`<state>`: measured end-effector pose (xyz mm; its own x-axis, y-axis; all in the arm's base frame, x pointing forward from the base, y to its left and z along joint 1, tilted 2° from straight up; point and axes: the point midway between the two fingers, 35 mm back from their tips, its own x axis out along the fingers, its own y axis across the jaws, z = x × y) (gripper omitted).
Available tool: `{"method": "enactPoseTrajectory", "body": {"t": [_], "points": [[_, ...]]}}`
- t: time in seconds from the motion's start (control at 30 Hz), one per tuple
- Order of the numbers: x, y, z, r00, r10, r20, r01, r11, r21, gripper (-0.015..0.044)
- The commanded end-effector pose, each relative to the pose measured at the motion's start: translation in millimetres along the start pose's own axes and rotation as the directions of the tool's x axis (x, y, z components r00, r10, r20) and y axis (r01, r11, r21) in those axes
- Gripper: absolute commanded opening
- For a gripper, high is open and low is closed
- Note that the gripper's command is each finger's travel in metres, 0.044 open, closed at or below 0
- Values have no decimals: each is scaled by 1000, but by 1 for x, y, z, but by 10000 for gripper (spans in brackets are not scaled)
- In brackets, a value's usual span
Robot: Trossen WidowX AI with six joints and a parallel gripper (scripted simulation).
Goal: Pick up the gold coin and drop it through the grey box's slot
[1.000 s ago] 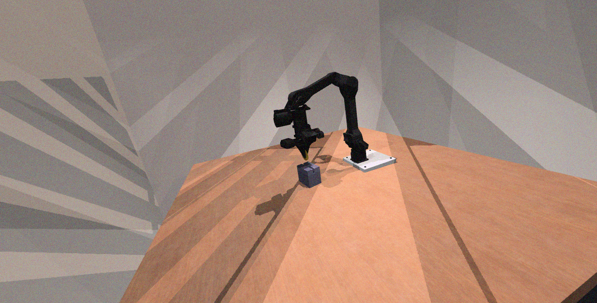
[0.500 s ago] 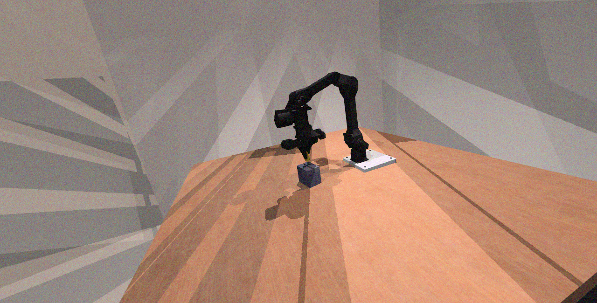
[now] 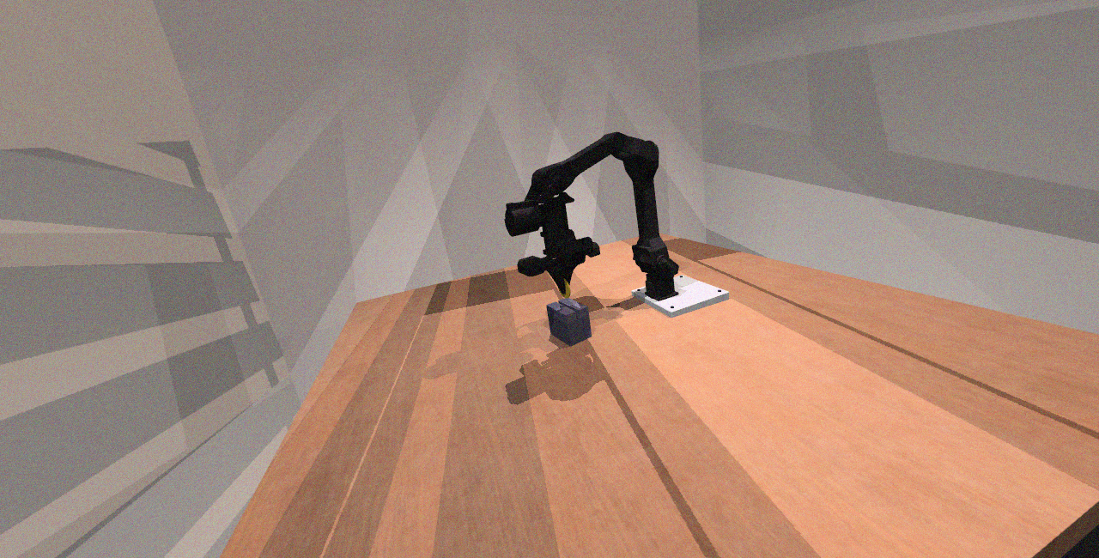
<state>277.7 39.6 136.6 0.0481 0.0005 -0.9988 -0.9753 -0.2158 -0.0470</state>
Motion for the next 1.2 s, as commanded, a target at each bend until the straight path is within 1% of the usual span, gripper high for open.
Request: {"method": "enactPoseTrajectory", "body": {"t": [0.0,1.17], "points": [[-1,-1,1,1000,0,1,0,1000,3,4],[9,1,0,1000,0,0,0,1000,6,0]]}}
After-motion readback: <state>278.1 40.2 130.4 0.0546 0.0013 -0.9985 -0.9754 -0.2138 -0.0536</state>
